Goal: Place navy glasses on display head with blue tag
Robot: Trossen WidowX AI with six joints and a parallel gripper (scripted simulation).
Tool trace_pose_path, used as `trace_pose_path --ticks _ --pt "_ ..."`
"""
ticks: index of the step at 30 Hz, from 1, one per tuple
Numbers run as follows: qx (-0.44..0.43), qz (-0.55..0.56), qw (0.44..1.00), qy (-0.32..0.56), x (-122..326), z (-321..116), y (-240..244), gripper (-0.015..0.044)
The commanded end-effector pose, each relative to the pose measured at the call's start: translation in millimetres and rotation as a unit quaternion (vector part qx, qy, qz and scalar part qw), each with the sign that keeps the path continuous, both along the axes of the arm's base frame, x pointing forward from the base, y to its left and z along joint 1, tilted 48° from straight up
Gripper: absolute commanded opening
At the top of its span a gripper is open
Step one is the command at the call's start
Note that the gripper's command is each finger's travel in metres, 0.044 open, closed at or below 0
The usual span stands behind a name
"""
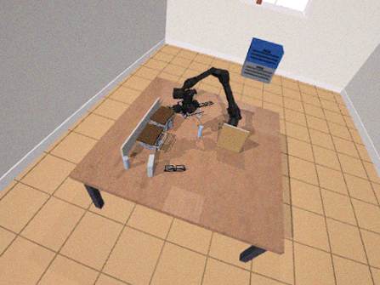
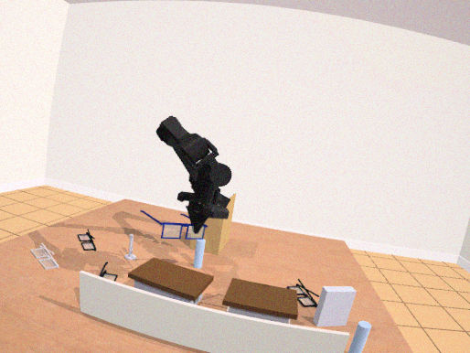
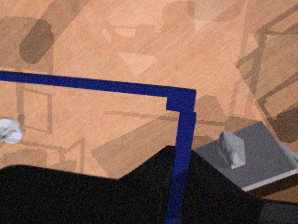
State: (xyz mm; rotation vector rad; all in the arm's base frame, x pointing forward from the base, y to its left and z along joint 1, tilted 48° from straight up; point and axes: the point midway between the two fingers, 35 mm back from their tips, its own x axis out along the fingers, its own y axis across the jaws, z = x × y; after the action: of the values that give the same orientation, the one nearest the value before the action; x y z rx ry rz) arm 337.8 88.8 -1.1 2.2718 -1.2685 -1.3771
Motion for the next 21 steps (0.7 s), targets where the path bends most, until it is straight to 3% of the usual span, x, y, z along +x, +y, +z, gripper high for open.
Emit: trace_pose_path --ticks 1,21 --pt "-0.029 0.059 0.997 0.050 -11 -13 24 0.0000" --pt "-0.173 0.286 0.911 0.241 -83 -71 106 0.0000"
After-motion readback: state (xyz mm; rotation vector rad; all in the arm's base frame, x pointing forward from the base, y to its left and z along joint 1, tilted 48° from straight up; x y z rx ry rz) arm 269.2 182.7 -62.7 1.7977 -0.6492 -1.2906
